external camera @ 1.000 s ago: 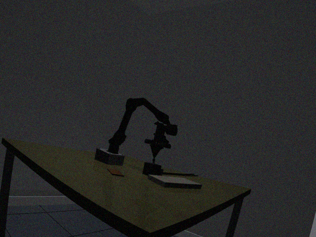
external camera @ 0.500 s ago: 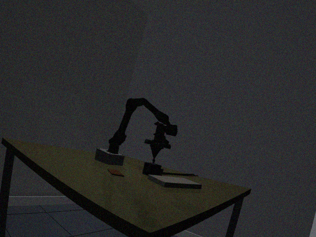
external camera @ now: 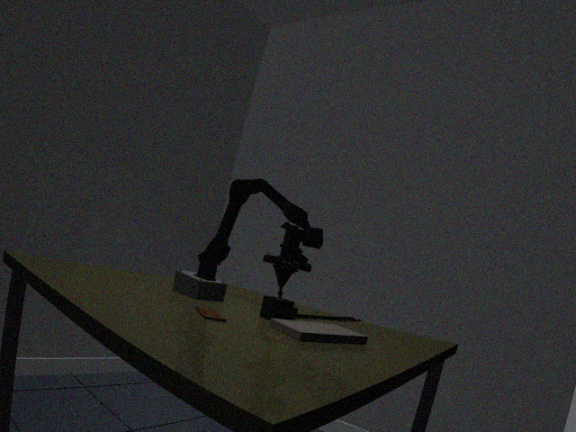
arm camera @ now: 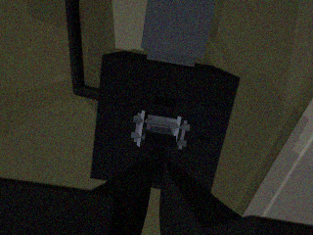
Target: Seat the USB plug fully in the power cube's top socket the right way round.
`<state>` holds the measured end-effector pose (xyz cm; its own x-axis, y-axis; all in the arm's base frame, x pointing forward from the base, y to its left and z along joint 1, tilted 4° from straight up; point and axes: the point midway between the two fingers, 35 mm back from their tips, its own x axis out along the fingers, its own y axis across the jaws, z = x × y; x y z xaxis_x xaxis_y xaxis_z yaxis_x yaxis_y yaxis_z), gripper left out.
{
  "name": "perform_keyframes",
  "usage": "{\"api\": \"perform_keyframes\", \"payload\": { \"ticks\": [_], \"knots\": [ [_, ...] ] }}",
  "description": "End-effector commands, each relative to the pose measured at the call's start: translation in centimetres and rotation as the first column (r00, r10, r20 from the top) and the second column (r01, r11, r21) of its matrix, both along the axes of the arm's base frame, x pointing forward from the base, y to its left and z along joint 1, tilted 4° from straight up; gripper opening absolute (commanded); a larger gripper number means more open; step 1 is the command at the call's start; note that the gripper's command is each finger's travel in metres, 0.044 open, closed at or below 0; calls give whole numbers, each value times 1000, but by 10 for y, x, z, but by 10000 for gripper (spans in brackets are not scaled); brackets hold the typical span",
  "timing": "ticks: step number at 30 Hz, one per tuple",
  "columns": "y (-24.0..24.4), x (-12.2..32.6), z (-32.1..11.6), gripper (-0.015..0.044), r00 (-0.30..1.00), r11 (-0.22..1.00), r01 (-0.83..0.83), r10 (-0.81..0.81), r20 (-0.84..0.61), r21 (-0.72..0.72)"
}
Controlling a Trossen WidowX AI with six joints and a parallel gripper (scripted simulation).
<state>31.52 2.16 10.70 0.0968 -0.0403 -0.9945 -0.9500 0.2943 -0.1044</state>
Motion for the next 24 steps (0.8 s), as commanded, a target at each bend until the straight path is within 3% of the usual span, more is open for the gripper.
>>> {"api": "perform_keyframes", "payload": {
  "ticks": [1,24],
  "knots": [
    [-1,0,-2,0,1000,1000,4,-4,-1,-4],
    [-1,0,-4,0,1000,1000,4,-4,-1,-4]
  ]
}}
